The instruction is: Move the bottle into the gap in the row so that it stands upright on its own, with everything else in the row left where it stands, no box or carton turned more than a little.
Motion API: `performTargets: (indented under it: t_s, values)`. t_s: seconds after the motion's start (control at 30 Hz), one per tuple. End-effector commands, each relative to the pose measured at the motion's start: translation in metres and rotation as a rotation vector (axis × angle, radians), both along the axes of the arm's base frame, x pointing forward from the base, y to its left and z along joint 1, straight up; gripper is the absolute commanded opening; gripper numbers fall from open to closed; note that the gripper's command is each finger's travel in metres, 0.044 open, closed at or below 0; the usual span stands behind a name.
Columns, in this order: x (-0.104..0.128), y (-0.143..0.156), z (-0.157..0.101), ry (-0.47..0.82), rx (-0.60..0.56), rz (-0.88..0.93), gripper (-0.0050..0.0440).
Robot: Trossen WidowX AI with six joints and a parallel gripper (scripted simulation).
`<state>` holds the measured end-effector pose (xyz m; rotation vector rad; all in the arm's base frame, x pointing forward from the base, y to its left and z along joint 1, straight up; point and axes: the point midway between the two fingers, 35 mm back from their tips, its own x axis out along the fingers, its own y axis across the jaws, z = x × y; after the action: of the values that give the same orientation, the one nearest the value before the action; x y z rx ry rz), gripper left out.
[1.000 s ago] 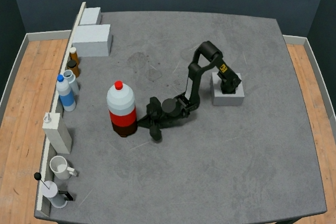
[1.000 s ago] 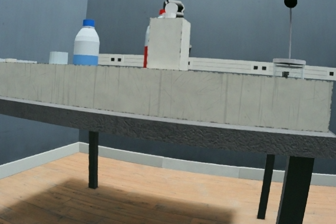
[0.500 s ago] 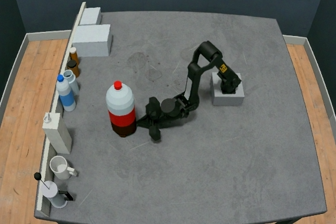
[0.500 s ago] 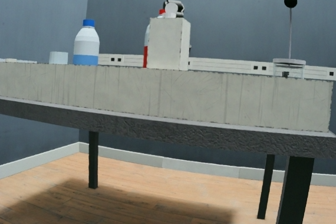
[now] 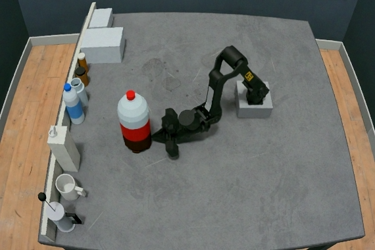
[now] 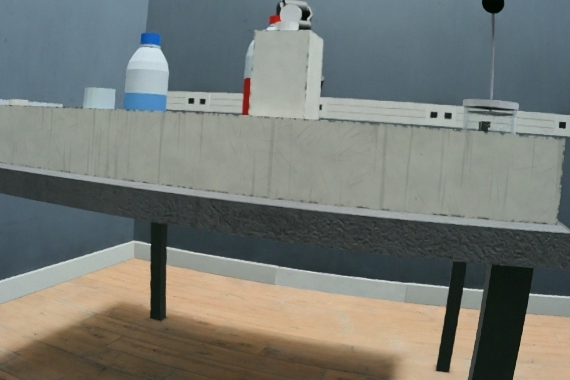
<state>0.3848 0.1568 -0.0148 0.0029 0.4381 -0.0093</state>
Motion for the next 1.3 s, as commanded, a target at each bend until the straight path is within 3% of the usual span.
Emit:
performTargets:
  t_s: [0.0, 1.27]
  values:
    - [0.007, 0.0, 0.003, -0.01, 0.002, -0.004, -0.005]
    - [0.022, -0.001, 0.003, -0.011, 0.002, -0.004, -0.005]
